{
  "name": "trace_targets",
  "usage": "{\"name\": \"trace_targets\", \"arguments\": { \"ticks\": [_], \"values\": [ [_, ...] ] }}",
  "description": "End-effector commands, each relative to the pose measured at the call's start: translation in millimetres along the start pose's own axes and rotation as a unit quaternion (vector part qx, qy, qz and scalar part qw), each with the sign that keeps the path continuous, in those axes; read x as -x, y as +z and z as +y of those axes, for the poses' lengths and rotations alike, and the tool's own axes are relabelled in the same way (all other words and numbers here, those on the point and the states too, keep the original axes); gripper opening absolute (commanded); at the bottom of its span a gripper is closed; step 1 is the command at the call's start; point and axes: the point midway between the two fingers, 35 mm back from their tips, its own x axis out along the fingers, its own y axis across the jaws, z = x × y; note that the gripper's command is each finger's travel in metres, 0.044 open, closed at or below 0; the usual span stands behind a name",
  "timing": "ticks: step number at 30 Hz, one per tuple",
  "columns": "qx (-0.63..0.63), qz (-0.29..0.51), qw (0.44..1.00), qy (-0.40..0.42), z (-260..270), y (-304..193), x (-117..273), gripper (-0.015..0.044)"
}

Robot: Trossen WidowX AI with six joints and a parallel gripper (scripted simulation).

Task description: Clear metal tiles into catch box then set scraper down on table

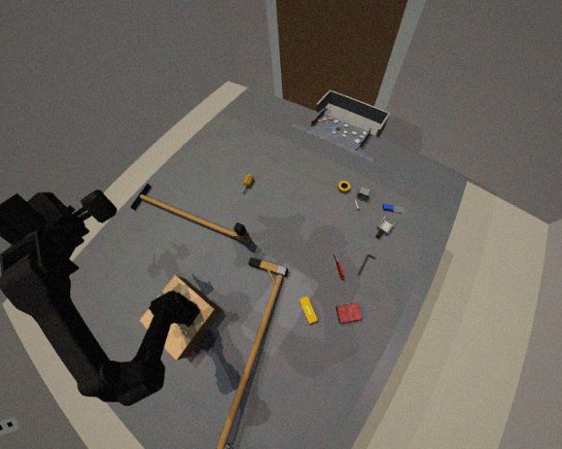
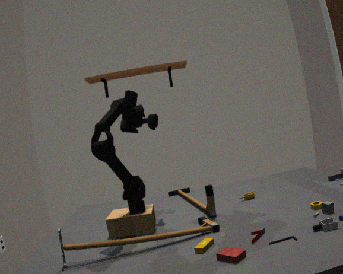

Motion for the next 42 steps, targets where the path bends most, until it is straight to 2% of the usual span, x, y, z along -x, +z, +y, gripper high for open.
{"name": "trace_targets", "arguments": {
  "ticks": [1,15,28,42],
  "values": [
    [0.002,0.001,1.000,0.002,1,-1,0,0.0440],
    [-0.015,-0.013,1.000,0.009,3,5,1,0.0440],
    [-0.155,-0.122,0.976,0.092,22,50,19,0.0440],
    [-0.272,-0.201,0.917,0.213,43,91,54,0.0440]
  ]
}}
